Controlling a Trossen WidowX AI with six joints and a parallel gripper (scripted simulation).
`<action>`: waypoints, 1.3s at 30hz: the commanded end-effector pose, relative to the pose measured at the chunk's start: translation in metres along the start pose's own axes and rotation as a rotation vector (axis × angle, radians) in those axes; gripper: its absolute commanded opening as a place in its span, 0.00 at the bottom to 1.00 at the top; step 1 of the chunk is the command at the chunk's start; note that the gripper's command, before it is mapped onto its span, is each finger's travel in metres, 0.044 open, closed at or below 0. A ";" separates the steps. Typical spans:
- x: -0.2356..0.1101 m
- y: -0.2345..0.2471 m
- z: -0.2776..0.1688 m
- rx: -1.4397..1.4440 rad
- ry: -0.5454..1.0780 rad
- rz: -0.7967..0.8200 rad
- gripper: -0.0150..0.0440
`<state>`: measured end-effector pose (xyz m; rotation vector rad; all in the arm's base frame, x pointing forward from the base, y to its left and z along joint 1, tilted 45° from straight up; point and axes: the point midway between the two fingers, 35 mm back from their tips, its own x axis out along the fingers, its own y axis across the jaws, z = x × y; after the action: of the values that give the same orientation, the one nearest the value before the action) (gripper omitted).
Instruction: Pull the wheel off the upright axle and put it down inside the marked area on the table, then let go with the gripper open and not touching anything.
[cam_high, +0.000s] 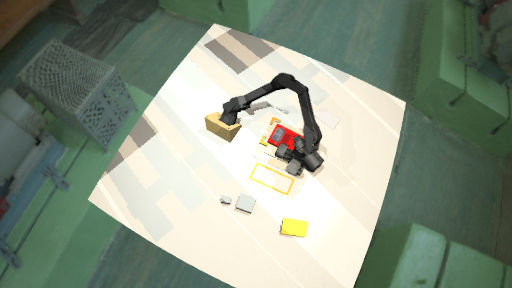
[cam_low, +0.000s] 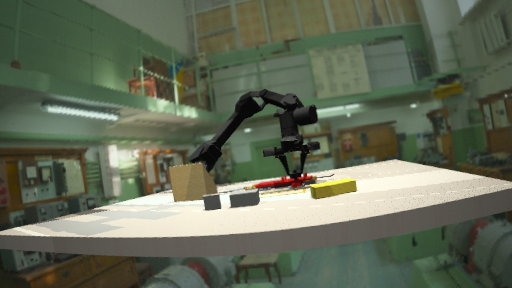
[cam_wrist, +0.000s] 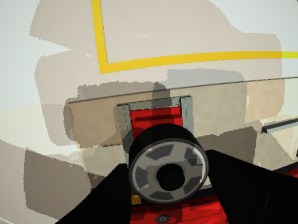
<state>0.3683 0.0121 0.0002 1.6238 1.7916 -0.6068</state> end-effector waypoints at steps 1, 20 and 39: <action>-0.003 0.000 0.001 -0.002 -0.001 0.003 0.25; -0.010 0.000 0.001 -0.001 0.000 0.004 0.25; -0.016 0.000 0.001 0.001 0.000 0.004 0.25</action>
<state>0.3688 0.0030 0.0093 1.6304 1.7918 -0.6067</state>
